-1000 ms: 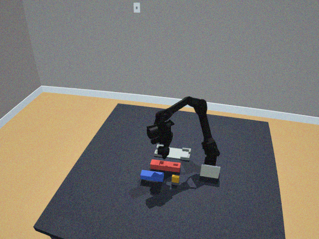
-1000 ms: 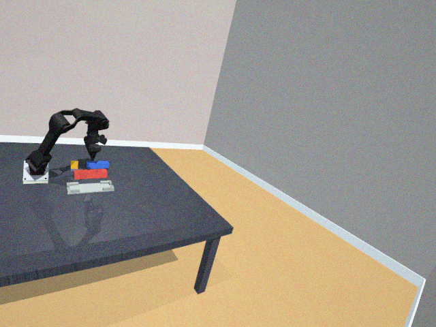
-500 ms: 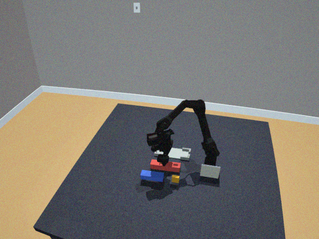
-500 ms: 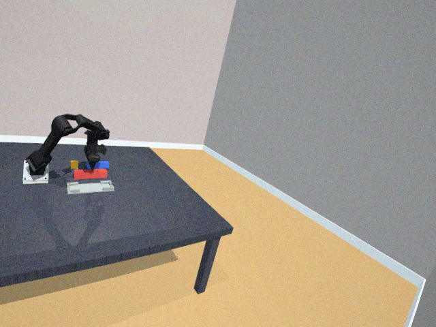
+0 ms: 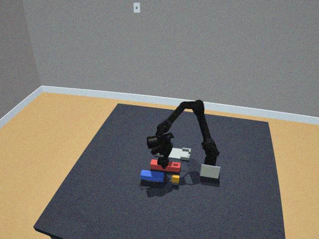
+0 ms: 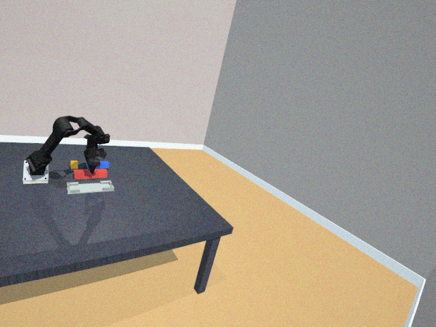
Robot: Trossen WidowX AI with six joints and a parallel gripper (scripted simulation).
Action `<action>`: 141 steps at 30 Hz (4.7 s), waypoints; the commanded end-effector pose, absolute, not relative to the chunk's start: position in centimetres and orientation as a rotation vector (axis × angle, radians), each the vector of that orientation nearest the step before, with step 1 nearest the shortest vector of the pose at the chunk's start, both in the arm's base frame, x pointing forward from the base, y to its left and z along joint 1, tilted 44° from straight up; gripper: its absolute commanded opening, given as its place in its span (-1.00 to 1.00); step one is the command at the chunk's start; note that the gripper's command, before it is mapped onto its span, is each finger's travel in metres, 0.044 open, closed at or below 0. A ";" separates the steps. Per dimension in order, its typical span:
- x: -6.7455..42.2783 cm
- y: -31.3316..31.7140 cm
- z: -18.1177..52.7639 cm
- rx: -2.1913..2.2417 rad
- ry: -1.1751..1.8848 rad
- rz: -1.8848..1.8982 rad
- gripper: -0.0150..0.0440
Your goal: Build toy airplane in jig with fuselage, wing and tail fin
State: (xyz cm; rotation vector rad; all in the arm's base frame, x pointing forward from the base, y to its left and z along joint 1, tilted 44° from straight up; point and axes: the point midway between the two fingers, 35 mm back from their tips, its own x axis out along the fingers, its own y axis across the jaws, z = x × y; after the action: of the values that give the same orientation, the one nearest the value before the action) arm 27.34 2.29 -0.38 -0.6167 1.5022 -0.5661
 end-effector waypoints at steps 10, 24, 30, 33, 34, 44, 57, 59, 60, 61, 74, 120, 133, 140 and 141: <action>27.3 0.8 -1.9 -0.624 1.503 -0.568 1.00; 27.2 -0.2 -2.9 -0.625 1.503 -0.570 0.64; 27.2 -0.2 -2.9 -0.625 1.503 -0.570 0.18; 27.2 -0.2 -2.9 -0.625 1.503 -0.570 0.11; 27.2 -0.2 -2.9 -0.625 1.503 -0.570 0.09; 27.6 1.0 -1.8 -0.623 1.503 -0.566 -0.49; 28.0 3.9 0.8 -0.620 1.504 -0.560 -0.49; 28.0 4.4 1.3 -0.619 1.505 -0.560 -0.49; 28.0 4.6 1.5 -0.619 1.505 -0.560 -0.49; 28.0 4.8 1.7 -0.619 1.505 -0.560 -0.49; 27.6 7.6 4.8 -0.620 1.506 -0.562 -0.49; 27.5 -2.3 9.9 -0.605 1.498 -0.569 -0.49; 26.6 -5.5 10.8 -0.610 1.495 -0.590 -0.40; 26.6 -5.5 10.8 -0.610 1.495 -0.590 0.17; 26.6 -5.5 10.8 -0.610 1.495 -0.590 0.17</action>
State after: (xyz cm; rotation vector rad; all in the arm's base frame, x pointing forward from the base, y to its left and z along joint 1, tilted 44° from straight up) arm 26.55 -5.47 10.58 -0.6085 1.5032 -0.5889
